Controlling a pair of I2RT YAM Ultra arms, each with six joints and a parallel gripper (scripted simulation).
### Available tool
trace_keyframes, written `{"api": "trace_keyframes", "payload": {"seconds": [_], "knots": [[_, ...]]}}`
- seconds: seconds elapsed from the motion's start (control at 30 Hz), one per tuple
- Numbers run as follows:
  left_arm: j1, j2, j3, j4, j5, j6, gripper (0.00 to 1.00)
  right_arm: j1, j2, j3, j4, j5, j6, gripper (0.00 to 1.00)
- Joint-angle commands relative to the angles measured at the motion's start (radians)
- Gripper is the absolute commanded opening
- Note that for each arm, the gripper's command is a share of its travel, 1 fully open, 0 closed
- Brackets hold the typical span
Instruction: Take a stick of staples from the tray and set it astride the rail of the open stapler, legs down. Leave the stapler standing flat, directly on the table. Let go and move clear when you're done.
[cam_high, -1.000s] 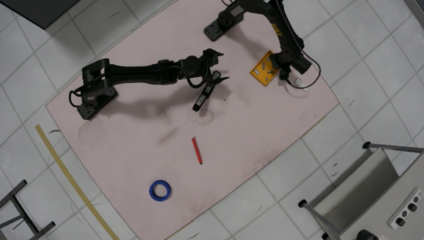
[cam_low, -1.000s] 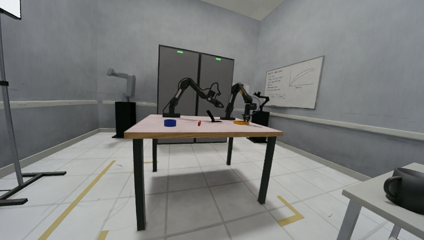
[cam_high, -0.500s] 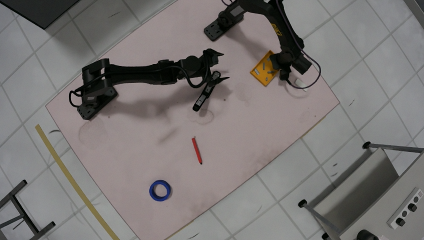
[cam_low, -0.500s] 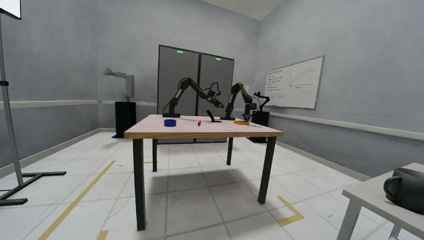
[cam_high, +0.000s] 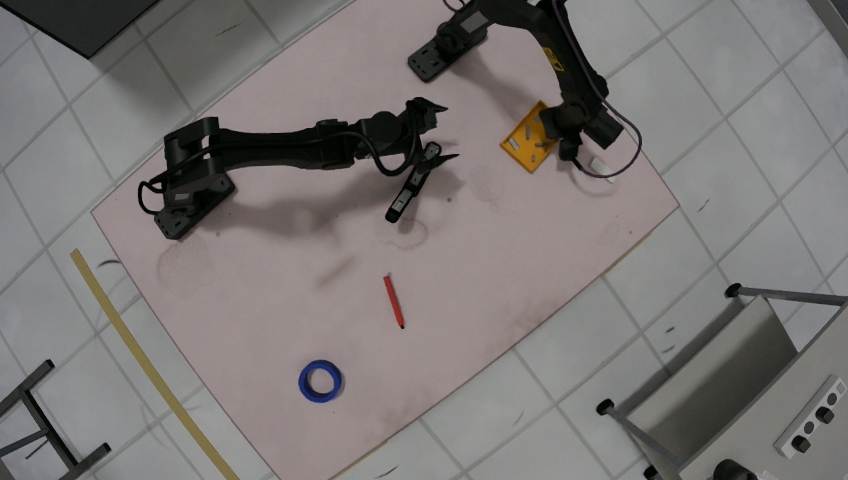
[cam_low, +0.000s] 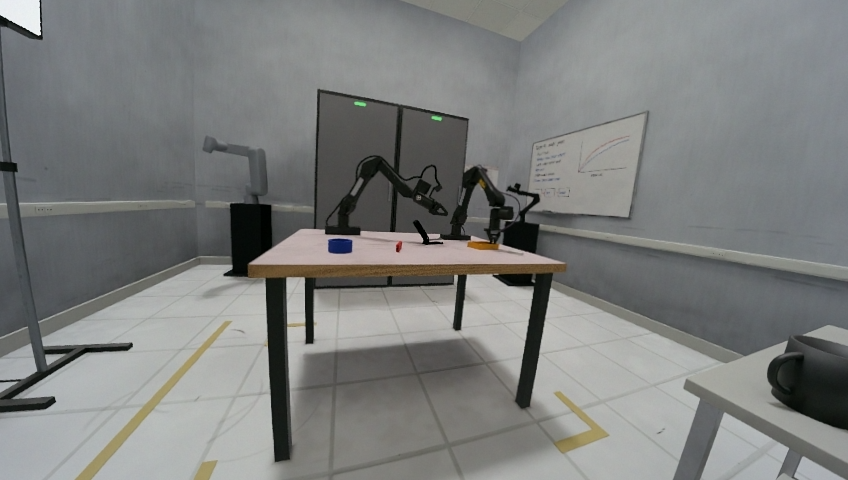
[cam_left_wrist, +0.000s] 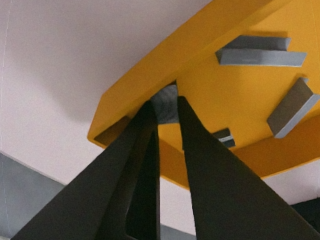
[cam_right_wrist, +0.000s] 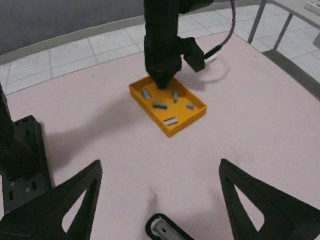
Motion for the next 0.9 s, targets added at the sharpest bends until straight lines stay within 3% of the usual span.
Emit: {"api": "trace_keyframes", "payload": {"seconds": [0.0, 0.17, 0.2, 0.57, 0.87], "knots": [[0.007, 0.015, 0.004, -0.007, 0.012, 0.011, 0.00, 0.002, -0.007, 0.027, 0.021, 0.002, 0.002, 1.00], [0.011, 0.017, 0.017, -0.011, 0.012, 0.014, 0.00, 0.002, -0.007, 0.027, 0.021, 0.002, 0.002, 1.00], [0.011, 0.017, 0.017, -0.011, 0.012, 0.014, 0.06, 0.002, -0.007, 0.027, 0.021, 0.002, 0.002, 1.00], [0.011, -0.094, 0.136, -0.221, 0.011, 0.014, 0.06, 0.002, -0.007, 0.027, 0.021, 0.002, 0.002, 1.00], [0.011, -0.081, 0.149, -0.234, 0.012, 0.014, 0.06, 0.001, -0.057, -0.016, -0.014, -0.003, 0.001, 1.00]]}}
